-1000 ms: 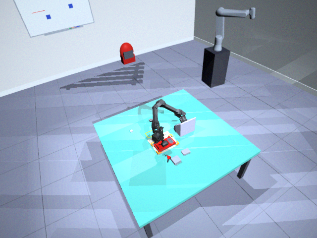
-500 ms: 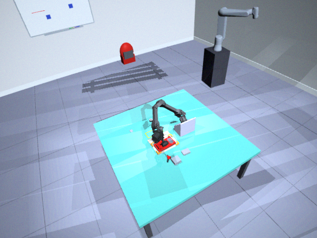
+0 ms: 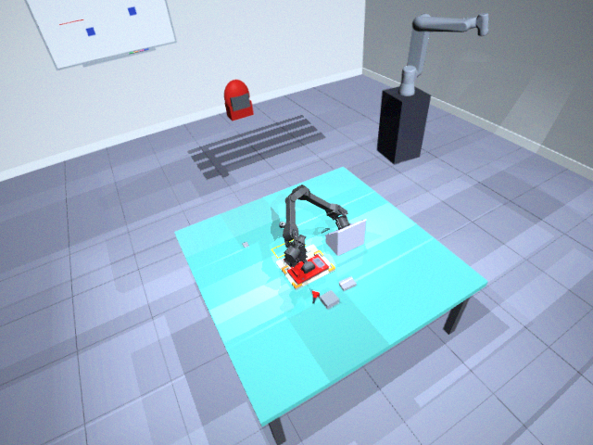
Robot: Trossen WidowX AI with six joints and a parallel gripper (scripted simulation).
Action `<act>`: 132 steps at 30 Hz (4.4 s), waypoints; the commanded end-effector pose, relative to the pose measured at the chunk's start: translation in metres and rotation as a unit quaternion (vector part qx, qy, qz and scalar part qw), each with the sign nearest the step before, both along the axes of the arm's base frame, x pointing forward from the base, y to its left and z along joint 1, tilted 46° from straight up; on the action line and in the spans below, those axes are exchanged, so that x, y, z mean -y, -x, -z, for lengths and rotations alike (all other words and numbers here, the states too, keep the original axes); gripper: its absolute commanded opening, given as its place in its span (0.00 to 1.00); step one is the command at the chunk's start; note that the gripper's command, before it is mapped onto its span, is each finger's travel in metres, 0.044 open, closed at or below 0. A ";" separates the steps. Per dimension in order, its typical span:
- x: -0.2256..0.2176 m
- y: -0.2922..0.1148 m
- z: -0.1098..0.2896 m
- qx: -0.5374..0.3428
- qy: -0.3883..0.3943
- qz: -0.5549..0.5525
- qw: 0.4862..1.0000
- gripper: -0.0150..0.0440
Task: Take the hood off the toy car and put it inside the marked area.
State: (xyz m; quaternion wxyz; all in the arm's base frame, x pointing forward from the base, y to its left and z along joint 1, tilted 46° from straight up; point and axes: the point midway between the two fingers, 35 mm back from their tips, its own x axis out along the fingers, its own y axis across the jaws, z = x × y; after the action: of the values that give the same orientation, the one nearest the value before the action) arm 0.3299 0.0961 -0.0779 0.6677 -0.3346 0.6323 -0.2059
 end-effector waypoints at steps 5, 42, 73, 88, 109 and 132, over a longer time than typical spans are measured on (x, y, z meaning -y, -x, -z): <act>-0.007 -0.001 -0.006 0.005 -0.005 0.000 1.000 0.25; -0.031 0.005 -0.048 -0.001 -0.004 0.003 1.000 0.25; 0.045 -0.002 -0.133 -0.009 -0.009 -0.005 1.000 0.25; 0.085 0.006 -0.172 -0.002 -0.006 -0.003 1.000 0.25; 0.117 0.019 -0.196 0.003 0.000 0.000 1.000 0.25; 0.127 0.015 -0.185 0.003 -0.001 0.000 1.000 0.25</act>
State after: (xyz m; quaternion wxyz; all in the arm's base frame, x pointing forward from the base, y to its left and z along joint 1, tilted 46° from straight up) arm 0.3151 -0.0294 0.1094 0.6724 -0.3297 0.6295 -0.2071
